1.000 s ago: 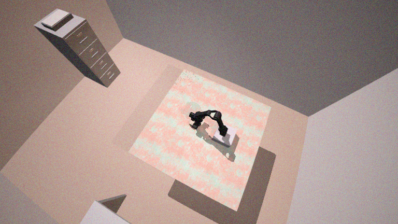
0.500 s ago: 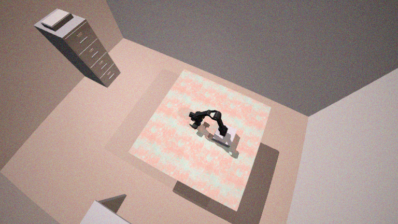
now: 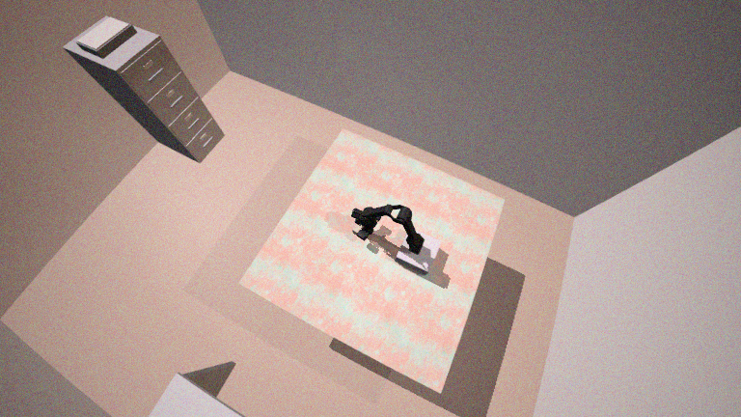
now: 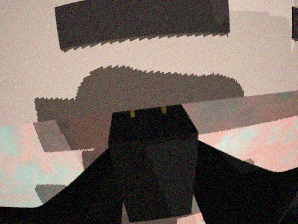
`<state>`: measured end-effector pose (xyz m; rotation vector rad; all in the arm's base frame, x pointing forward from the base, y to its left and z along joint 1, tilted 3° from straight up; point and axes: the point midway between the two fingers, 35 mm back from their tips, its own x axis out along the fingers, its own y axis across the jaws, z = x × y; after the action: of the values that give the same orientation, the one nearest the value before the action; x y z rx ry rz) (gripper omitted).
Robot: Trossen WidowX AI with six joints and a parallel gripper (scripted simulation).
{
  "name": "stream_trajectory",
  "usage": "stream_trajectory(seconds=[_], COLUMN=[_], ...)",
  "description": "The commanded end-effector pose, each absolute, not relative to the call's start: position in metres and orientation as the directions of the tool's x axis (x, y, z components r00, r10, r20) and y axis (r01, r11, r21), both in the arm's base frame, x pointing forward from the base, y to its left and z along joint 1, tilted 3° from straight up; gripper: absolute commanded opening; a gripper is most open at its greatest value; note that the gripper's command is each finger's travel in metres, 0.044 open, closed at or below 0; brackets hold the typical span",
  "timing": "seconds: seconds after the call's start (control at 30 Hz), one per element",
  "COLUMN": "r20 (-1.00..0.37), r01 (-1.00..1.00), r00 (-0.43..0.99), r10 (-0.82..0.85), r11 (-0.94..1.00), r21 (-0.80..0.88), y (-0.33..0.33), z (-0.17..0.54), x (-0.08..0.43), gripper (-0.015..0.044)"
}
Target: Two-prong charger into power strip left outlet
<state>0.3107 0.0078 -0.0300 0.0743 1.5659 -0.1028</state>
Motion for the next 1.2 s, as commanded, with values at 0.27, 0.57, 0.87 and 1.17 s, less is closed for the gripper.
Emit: stream_trajectory(seconds=[0.27, 0.57, 0.87, 1.17], r20=[-1.000, -1.000, -1.000, -1.000], r01=[0.113, 0.113, 0.113, 0.113], r00=[0.002, 0.003, 0.003, 0.003], r10=[-0.015, -0.015, -0.015, -0.015], r11=[0.993, 0.993, 0.993, 0.993], r21=[-0.014, -0.014, -0.014, -0.014], y=[0.008, 0.008, 0.007, 0.007], z=[-0.029, -0.029, -0.028, -0.028], x=[0.315, 0.318, 0.321, 0.323], gripper=[0.0000, 0.0000, 0.0000, 0.0000])
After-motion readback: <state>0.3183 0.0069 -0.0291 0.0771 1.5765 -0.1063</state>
